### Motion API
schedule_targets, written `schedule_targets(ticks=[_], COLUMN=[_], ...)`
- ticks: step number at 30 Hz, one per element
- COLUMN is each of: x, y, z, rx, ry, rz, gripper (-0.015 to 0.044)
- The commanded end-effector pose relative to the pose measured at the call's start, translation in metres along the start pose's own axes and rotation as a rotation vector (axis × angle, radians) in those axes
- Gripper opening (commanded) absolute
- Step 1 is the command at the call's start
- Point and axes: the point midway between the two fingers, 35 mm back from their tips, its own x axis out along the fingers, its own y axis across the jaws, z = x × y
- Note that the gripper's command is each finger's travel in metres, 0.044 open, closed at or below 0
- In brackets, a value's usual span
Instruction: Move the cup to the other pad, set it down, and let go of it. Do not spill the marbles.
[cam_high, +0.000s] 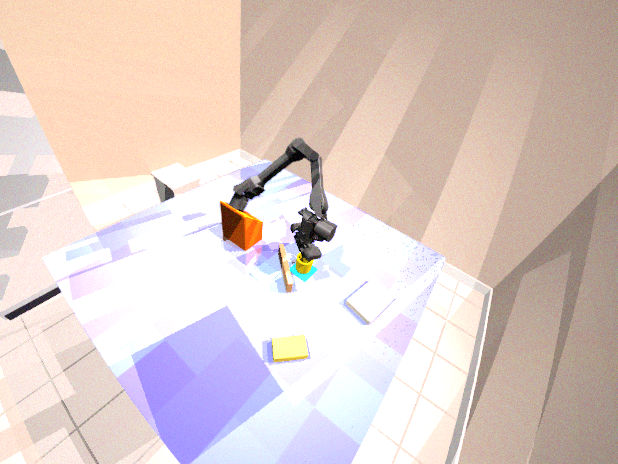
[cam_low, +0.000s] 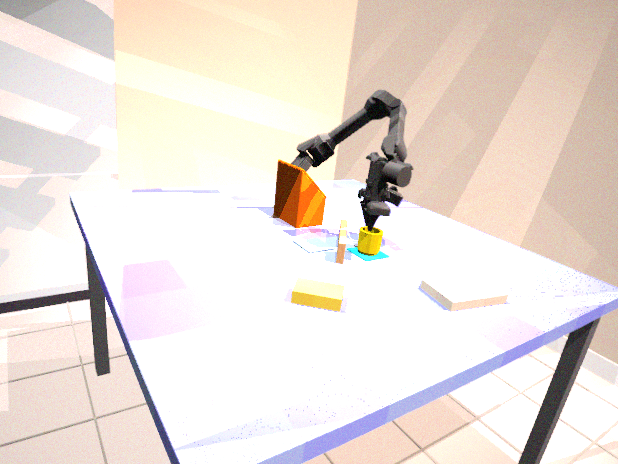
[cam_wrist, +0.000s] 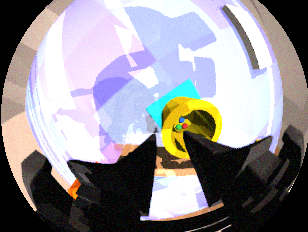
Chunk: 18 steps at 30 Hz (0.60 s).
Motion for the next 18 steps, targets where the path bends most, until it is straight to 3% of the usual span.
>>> schedule_targets(ticks=[1,13,18], x=[-0.007,-0.025,-0.021], y=[-0.001,0.001,0.001], z=[0.001,-0.002,-0.002], rx=[-0.005,-0.003,0.002], ry=[-0.004,-0.005,-0.002], rz=[-0.005,-0.004,0.0], gripper=[0.0147,0.0147,0.0278])
